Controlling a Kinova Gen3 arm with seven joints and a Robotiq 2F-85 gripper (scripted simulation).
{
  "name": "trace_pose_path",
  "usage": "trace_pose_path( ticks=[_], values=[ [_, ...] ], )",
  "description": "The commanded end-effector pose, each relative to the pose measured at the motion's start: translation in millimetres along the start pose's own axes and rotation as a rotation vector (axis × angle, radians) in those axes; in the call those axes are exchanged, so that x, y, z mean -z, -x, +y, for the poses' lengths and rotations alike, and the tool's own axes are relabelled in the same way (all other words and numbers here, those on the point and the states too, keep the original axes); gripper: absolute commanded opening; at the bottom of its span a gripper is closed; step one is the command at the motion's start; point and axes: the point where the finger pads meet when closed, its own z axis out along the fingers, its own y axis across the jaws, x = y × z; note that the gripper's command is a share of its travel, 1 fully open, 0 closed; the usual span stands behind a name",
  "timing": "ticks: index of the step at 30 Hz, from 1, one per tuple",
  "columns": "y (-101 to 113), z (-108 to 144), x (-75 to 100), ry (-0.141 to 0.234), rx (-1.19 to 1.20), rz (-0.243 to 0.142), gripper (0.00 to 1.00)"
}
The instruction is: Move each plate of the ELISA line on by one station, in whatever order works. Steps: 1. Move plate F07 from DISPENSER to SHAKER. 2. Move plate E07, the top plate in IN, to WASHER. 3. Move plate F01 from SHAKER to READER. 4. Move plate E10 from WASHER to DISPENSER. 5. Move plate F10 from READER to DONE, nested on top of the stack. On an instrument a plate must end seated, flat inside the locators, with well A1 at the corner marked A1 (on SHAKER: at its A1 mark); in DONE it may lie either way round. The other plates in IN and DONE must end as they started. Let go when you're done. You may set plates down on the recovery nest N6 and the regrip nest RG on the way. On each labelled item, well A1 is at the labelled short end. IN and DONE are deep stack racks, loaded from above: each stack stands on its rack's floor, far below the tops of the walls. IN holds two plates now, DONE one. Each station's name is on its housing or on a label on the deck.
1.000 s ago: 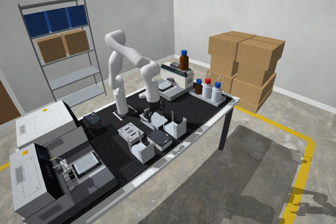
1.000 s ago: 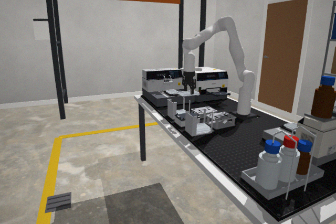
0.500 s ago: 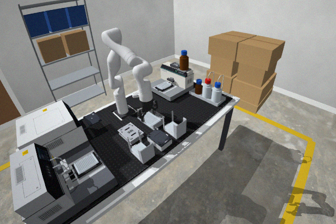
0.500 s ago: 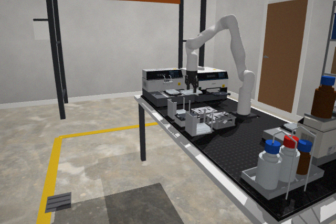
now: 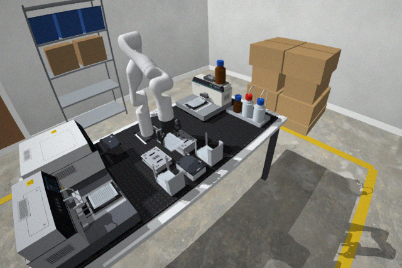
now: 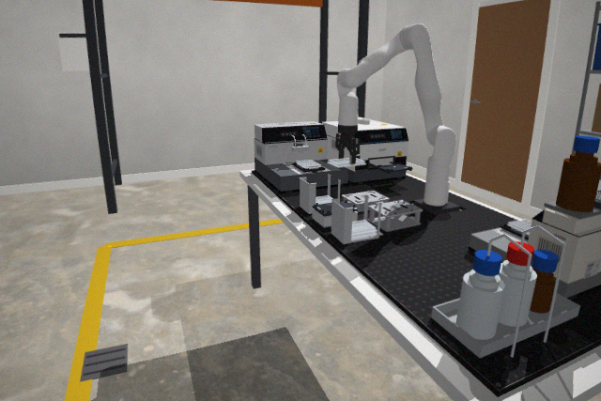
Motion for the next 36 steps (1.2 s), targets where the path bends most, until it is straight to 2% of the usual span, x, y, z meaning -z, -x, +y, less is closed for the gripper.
trace_pose_path(
  ticks=[1, 6, 20, 23, 36],
  values=[
    [-10.0, -7.7, 0.8, 0.0, 0.0, -0.003, 0.94],
    [-17.1, -12.8, 0.8, 0.0, -0.002, -0.003, 0.94],
    [-54.9, -40.2, 0.7, 0.0, -0.002, -0.003, 0.94],
    [-56.5, -41.4, 0.7, 0.0, -0.002, -0.003, 0.94],
    [-91.7, -66.8, 0.6, 0.0, -0.004, -0.002, 0.94]
  ],
)
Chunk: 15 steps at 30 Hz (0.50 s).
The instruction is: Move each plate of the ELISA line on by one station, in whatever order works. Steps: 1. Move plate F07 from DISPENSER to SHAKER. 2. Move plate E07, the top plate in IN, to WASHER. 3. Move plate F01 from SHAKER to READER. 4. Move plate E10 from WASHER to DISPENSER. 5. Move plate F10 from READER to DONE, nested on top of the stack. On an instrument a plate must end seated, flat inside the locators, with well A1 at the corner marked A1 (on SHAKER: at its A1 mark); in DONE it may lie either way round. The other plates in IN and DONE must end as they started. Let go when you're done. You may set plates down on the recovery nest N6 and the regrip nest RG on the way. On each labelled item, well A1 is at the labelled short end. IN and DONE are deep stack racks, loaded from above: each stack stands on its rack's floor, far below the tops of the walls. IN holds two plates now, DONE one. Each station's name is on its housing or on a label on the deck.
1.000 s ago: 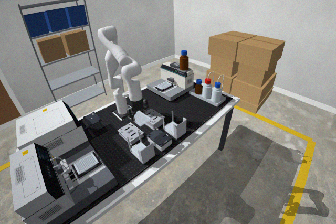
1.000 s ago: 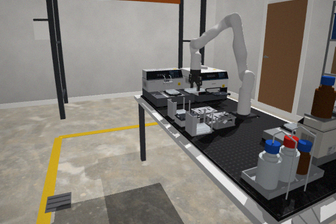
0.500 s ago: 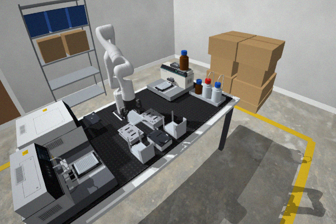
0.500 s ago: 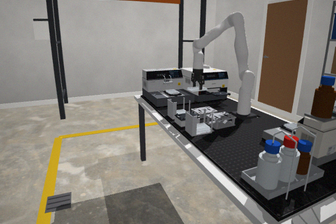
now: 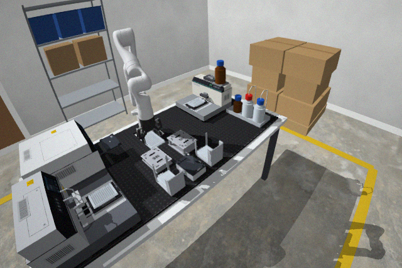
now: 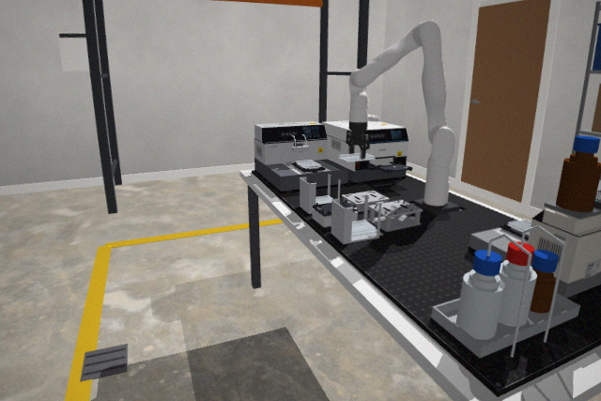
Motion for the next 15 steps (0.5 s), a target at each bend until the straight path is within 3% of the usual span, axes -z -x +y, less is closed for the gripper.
trace_pose_path(
  ticks=[1, 15],
  values=[
    [-9.8, -7.7, 0.6, 0.0, 0.0, -0.002, 0.94],
    [-42.1, -31.3, 0.6, 0.0, -0.002, -0.002, 0.94]
  ],
)
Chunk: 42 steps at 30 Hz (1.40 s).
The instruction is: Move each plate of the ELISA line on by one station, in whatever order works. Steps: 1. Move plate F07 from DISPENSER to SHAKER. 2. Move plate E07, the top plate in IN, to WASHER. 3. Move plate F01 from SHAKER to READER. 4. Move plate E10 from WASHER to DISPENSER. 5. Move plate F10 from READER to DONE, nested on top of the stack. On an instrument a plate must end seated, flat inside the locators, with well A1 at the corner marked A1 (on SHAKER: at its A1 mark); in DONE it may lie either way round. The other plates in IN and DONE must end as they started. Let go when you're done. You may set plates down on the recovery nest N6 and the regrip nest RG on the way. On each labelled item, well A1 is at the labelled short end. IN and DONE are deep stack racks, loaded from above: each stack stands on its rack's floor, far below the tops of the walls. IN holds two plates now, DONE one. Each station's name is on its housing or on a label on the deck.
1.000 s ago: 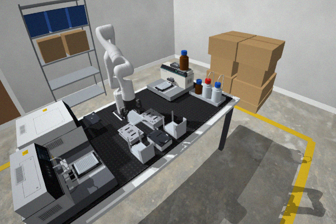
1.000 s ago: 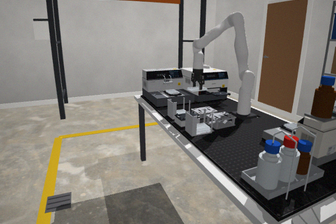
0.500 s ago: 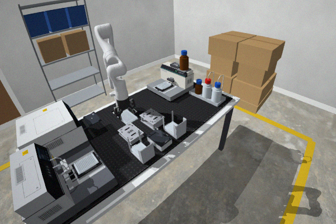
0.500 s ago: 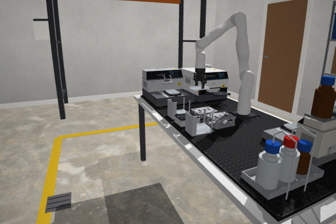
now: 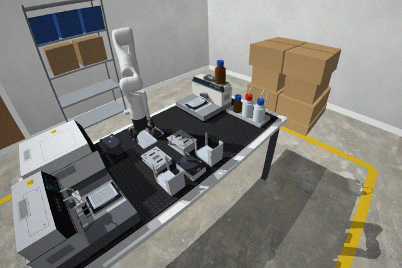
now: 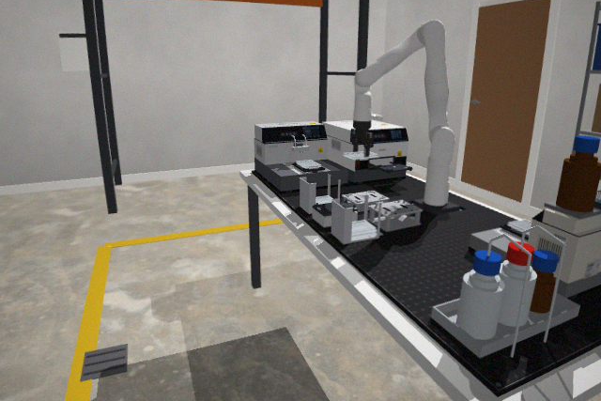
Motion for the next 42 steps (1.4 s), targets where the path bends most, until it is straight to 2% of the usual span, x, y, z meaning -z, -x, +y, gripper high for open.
trace_pose_path(
  ticks=[1, 42],
  values=[
    [-9.8, -7.8, 0.6, 0.0, 0.0, -0.002, 0.94],
    [-102.7, -77.6, 0.4, 0.0, -0.004, -0.002, 0.94]
  ],
)
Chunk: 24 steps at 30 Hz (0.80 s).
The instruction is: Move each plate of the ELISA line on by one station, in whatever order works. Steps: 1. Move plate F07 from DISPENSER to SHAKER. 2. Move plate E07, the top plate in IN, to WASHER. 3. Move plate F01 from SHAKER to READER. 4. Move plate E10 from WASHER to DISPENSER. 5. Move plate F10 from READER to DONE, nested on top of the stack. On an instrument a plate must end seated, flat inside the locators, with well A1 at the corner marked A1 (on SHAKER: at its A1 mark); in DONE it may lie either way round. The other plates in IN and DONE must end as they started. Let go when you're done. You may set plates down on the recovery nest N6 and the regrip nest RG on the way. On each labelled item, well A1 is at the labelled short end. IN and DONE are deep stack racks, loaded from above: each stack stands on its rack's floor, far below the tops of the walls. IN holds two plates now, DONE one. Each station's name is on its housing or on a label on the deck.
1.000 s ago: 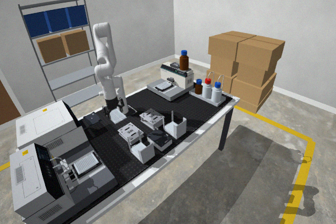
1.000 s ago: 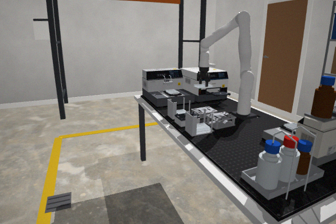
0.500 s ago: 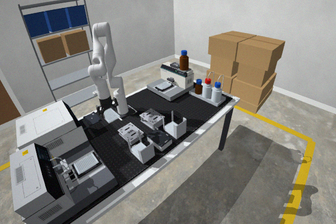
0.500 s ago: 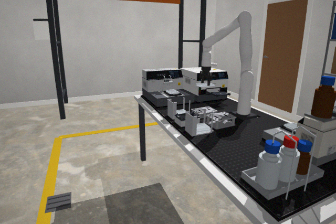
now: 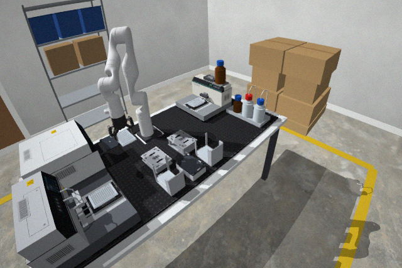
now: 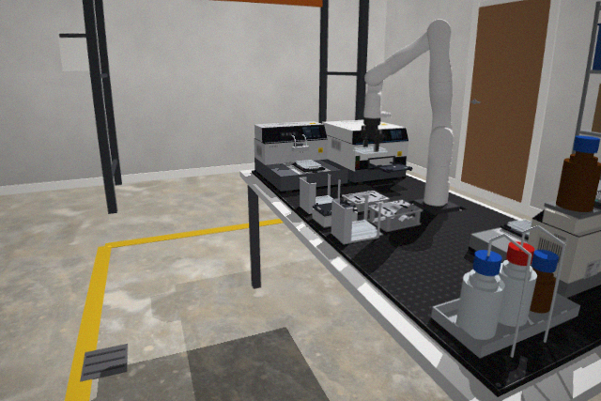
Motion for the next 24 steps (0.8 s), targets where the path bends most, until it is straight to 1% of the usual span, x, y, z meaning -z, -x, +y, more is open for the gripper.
trace_pose_path(
  ticks=[1, 5, 13, 15, 24],
  values=[
    [-7.5, -6.6, 0.4, 0.0, 0.0, -0.002, 0.94],
    [-16.8, -14.0, 0.4, 0.0, 0.0, -0.002, 0.94],
    [-42.8, -20.0, 0.4, 0.0, -0.002, -0.002, 0.94],
    [-42.8, -20.0, 0.4, 0.0, -0.002, -0.002, 0.94],
    [-70.8, -26.4, 0.3, -0.001, -0.002, -0.001, 0.94]
  ],
)
